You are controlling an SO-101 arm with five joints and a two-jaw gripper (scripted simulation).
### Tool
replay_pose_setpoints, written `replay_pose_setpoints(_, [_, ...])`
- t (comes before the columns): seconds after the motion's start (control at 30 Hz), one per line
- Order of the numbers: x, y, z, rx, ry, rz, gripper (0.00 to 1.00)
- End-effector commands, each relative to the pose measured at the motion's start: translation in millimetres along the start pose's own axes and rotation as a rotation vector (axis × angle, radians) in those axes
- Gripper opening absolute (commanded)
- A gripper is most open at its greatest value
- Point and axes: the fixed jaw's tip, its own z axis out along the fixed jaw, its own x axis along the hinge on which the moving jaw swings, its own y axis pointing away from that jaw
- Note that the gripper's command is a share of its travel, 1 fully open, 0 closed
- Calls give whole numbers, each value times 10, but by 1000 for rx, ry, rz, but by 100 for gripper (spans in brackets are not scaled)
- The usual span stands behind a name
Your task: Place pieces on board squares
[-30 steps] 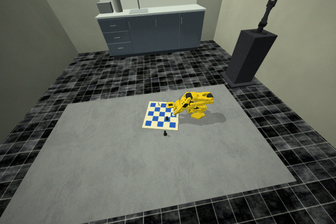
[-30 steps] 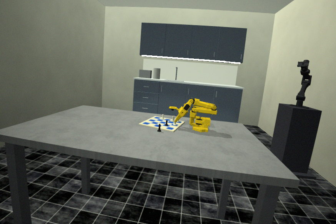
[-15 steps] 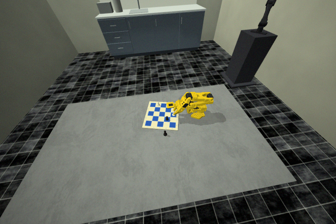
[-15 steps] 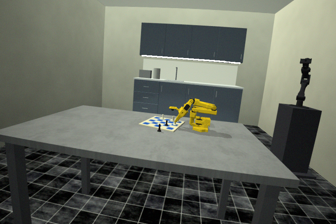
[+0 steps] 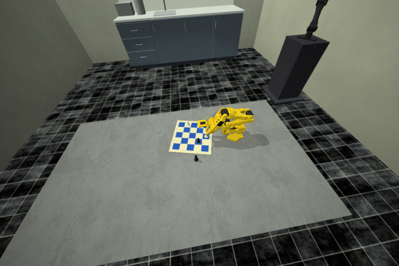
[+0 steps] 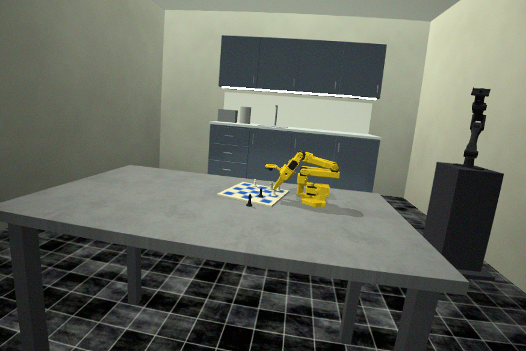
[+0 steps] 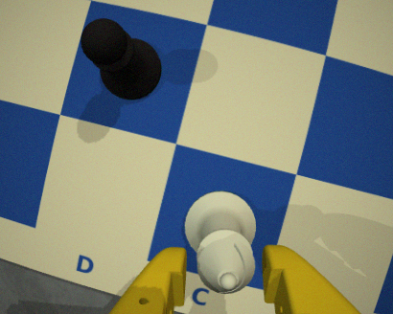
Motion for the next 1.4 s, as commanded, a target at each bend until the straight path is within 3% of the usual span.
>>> replay_pose_setpoints(0.0, [-23,10,-59,-5,7,3,10])
replay_pose_setpoints(0.57, [-131,9,-238,-5,7,3,10])
replay_pose_setpoints(1.07, [-148,12,-265,-6,8,1,10])
replay_pose_setpoints(1.37, [-295,134,-350,-49,49,-74,10])
